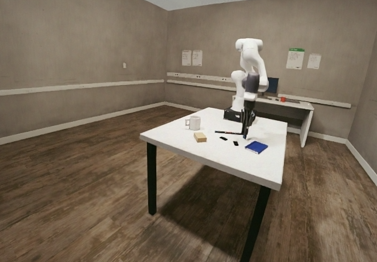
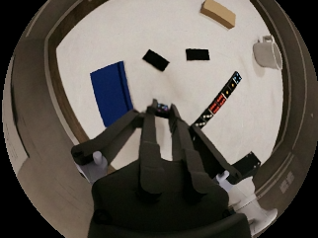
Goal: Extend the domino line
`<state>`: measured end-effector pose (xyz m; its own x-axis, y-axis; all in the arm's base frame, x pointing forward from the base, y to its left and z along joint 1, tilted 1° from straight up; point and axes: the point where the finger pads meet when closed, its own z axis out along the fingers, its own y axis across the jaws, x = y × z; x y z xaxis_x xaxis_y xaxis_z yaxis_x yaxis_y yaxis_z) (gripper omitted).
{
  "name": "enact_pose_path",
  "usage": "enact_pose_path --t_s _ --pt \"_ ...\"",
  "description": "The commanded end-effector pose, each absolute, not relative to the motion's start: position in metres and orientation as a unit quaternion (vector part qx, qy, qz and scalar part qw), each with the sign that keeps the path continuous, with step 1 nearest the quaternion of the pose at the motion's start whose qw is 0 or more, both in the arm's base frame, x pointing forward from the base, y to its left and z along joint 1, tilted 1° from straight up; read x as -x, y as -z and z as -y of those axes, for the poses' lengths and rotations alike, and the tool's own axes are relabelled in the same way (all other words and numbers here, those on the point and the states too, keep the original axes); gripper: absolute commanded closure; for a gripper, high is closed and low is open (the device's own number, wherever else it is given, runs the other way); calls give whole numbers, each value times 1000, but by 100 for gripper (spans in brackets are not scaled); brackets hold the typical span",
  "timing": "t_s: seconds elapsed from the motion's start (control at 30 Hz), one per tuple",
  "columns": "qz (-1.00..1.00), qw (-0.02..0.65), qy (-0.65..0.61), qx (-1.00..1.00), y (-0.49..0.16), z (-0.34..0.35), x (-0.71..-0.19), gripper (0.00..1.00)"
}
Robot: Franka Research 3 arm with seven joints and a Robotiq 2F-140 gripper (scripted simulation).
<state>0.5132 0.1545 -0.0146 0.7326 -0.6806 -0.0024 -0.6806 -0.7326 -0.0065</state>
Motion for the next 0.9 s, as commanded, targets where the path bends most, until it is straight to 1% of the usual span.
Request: enact_pose_path --t_s 0.0,0.87 --pt "-369 2 3 930 14 -155 -513 77" --pt "-369 -10 33 929 14 -158 -509 77"
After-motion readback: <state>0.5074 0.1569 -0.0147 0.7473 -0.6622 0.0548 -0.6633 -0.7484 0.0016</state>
